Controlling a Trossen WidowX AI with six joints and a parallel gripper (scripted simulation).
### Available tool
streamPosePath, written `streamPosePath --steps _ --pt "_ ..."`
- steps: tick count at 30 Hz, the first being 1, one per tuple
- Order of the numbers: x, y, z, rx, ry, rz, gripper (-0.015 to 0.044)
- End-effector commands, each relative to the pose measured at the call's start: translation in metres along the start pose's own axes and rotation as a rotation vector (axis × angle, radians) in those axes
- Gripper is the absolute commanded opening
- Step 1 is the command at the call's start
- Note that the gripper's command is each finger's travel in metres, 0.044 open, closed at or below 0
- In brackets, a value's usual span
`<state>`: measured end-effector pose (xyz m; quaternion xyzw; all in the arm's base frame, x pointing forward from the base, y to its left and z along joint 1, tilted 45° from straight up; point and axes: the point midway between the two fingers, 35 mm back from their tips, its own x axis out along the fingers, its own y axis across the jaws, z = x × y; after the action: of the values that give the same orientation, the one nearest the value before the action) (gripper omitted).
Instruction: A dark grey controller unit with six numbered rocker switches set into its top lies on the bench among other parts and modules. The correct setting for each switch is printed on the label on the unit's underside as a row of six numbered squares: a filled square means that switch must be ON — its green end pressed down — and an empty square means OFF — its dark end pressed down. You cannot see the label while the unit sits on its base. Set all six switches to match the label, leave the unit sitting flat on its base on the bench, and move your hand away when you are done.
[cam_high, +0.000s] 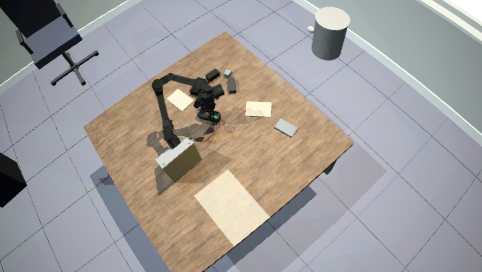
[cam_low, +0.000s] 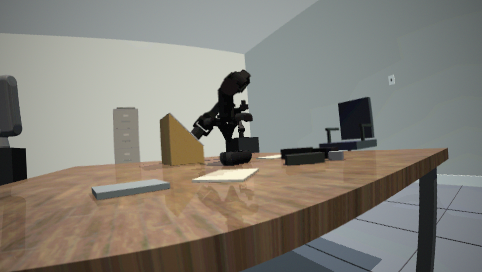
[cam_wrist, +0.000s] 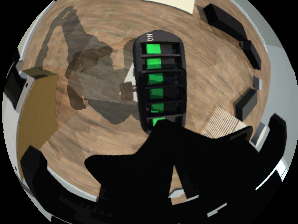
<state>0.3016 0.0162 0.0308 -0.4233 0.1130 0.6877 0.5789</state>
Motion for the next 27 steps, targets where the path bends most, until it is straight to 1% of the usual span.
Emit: streamPosePath --steps 1,7,27 --pt "-0.004 0.000 -0.017 0.005 0.008 -0.003 0.0000" --pt "-0.002 0.001 -0.018 0.006 0.009 -0.003 0.0000" --pt "0.030 0.000 -0.018 0.006 0.008 -0.004 0.0000"
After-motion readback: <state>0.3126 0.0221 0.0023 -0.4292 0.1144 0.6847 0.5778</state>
